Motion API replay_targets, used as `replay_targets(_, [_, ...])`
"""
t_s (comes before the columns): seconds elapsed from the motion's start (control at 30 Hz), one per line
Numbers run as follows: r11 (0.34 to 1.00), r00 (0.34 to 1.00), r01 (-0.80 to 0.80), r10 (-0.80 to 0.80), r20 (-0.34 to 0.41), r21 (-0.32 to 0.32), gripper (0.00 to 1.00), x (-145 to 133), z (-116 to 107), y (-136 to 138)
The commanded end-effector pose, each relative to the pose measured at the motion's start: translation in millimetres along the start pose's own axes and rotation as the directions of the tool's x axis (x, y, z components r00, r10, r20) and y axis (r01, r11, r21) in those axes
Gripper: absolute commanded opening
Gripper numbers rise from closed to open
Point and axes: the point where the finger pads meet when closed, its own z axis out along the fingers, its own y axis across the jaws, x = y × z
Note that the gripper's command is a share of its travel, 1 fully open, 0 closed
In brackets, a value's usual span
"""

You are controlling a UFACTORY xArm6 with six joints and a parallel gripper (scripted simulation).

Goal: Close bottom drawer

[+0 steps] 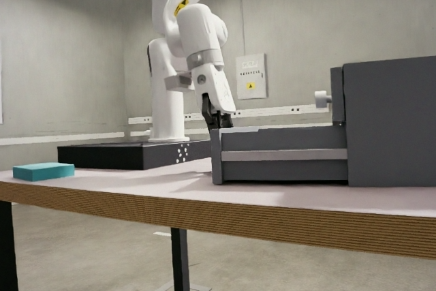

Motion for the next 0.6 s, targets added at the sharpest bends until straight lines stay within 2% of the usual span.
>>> replay_targets(0.0, [1.0, 1.0, 0.001, -0.001, 0.005, 0.003, 0.6, 0.1, 5.5, -1.0])
replay_targets(0.57, [1.0, 1.0, 0.001, -0.001, 0.005, 0.003, 0.6, 2.2, 14.6, -0.9])
